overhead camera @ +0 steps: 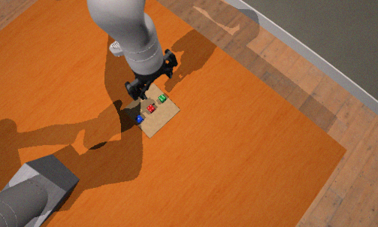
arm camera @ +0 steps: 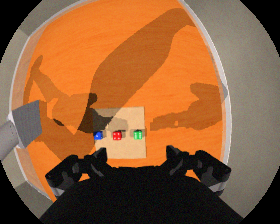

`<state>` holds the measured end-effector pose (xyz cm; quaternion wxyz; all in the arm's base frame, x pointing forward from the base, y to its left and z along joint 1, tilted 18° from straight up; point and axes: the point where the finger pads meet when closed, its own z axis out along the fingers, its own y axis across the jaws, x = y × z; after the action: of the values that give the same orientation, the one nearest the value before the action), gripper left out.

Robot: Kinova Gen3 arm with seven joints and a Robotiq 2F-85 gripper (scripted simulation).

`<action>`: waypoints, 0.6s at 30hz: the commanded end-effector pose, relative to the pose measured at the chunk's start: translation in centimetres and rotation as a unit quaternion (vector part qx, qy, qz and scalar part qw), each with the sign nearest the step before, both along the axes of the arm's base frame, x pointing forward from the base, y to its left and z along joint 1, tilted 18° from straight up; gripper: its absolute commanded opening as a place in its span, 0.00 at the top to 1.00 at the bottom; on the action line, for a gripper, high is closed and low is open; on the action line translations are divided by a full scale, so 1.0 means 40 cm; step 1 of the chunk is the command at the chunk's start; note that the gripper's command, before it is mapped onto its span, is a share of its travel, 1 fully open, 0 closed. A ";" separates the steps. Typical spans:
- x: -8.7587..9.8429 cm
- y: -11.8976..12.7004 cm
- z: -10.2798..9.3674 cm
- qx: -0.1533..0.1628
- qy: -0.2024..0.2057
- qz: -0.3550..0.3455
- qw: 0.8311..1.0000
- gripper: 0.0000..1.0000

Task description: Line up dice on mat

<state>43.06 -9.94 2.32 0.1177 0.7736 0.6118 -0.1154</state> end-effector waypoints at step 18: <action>0.014 0.056 0.139 0.004 -0.007 0.005 1.000 0.00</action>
<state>43.52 -7.88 7.72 0.1192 0.7726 0.6138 -0.1097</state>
